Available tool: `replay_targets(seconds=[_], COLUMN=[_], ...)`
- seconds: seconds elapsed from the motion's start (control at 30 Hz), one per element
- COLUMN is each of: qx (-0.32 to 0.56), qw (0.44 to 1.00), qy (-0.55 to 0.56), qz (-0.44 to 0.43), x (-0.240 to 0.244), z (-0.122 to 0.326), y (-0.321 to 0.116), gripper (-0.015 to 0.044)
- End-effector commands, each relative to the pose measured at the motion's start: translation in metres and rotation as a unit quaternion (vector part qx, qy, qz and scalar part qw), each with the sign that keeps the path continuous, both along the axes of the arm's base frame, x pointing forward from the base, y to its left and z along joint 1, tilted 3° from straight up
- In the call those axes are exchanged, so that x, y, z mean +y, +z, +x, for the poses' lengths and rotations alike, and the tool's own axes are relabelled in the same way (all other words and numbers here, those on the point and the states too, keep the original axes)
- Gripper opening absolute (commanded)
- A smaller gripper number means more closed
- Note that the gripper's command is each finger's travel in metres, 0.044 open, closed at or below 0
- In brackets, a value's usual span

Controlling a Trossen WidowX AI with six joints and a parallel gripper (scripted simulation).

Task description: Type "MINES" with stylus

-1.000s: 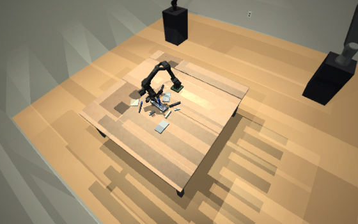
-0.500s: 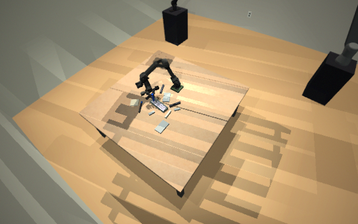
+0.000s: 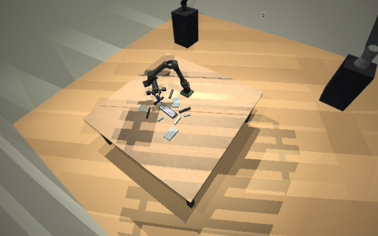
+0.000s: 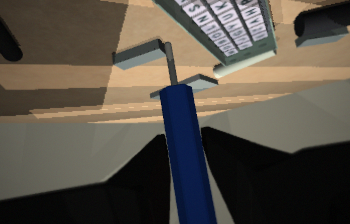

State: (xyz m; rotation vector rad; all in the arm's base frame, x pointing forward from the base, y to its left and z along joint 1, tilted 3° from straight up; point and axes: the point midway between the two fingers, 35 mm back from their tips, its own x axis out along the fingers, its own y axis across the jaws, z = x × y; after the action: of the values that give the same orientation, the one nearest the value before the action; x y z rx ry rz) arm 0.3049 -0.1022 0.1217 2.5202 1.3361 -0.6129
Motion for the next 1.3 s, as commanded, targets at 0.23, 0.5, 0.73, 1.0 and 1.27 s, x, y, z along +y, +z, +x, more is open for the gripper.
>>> replay_targets(seconds=[0.23,0.5,0.73,1.0,1.27], qx=[0.000,0.000,0.000,0.000,0.000], qw=[1.000,1.000,1.000,1.000,1.000], qy=[-0.001,-0.001,-0.001,-0.001,-0.001], qz=[-0.002,-0.002,-0.002,-0.002,-0.002], x=[-0.001,-0.001,0.000,0.000,-0.001], z=[-0.002,-0.002,-0.001,-0.001,-0.001], y=[-0.001,-0.014,-0.033,-0.034,-0.038], gripper=[0.0000,0.0000,0.0000,0.0000,0.0081])
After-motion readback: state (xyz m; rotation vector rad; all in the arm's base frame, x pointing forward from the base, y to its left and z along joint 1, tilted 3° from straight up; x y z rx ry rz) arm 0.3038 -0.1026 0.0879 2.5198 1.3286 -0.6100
